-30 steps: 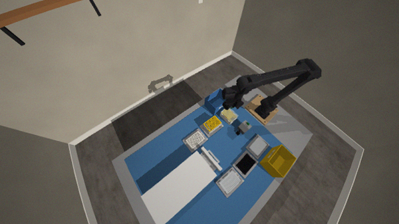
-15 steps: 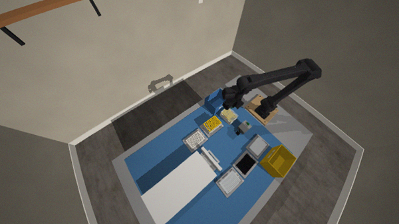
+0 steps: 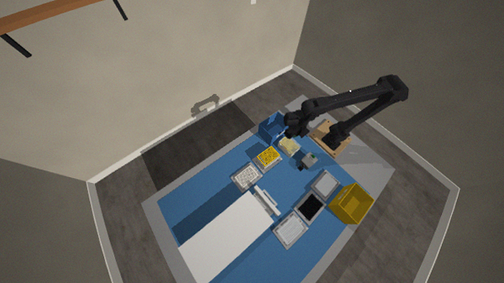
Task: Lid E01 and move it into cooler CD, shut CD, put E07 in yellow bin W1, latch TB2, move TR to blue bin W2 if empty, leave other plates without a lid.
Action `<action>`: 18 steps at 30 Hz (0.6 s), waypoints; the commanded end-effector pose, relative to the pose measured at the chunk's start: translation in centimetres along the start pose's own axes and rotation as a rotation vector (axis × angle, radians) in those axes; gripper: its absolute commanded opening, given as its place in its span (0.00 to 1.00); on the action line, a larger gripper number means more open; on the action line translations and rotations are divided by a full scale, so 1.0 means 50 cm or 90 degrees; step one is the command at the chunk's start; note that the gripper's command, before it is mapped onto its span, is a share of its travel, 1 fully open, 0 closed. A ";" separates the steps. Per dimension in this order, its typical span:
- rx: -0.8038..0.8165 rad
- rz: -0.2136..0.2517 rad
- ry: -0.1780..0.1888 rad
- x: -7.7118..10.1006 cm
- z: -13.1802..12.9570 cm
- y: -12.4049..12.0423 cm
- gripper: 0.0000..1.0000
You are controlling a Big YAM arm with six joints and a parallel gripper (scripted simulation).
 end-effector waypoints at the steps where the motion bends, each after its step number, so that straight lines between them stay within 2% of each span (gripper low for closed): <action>1: 0.009 -0.026 -0.012 0.002 -0.013 -0.006 0.00; 8: 0.009 -0.017 -0.009 -0.040 -0.020 -0.033 0.00; 10: 0.009 -0.017 -0.009 -0.040 -0.020 -0.033 0.00; 11: 0.024 -0.050 -0.023 0.002 -0.022 0.009 0.00; 13: 0.024 -0.051 -0.023 0.002 -0.021 0.009 0.00; 14: 0.009 -0.027 -0.012 -0.020 -0.018 -0.017 0.00; 18: 0.009 -0.027 -0.012 -0.020 -0.018 -0.017 0.00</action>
Point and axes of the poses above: the point where the finger pads meet when closed, its own x axis back along the fingers, its own z axis across the jaws, y = z × x, the point moved 3 cm from there along x, back along the fingers, and after that the axes turned 11 degrees about -x, right-handed, at the moved point
